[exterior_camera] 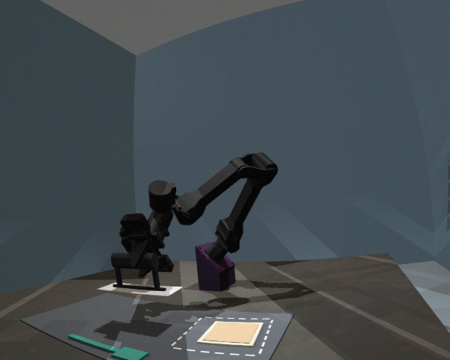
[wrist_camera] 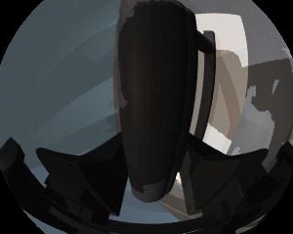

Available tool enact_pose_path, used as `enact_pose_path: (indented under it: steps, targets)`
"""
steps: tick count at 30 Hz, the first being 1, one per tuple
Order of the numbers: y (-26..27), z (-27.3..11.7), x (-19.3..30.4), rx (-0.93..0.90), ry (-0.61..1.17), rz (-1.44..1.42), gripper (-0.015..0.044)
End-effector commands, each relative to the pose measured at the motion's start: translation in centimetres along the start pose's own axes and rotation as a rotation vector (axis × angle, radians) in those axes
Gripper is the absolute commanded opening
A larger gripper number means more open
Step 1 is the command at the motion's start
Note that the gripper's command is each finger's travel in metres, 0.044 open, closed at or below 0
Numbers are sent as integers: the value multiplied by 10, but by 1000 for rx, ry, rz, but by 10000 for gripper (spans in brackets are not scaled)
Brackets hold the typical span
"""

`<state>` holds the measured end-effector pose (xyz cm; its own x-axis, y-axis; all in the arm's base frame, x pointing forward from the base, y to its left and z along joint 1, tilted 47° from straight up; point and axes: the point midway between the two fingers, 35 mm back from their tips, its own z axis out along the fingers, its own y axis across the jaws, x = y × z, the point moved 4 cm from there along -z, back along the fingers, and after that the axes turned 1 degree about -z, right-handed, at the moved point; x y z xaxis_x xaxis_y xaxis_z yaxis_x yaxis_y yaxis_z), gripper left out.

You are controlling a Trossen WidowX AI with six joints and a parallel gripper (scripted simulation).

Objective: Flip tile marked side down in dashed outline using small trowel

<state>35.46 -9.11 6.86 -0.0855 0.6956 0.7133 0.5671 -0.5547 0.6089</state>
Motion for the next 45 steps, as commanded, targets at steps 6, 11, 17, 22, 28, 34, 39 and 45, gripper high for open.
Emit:
enact_pose_path:
  steps: [6,11,17,22,28,34,39,45]
  targets:
    - [-3,-1,-13,6,2,-10,0]
    - [-10,-2,-31,15,8,-23,0]
    - [-18,-5,-51,22,16,-41,0]
    - [-26,-8,-67,26,24,-53,0]
    - [-37,-11,-87,26,39,-66,0]
    - [-50,-15,-106,23,52,-76,0]
    - [-62,-18,-121,16,65,-84,0]
    - [-77,-23,-138,4,84,-96,0]
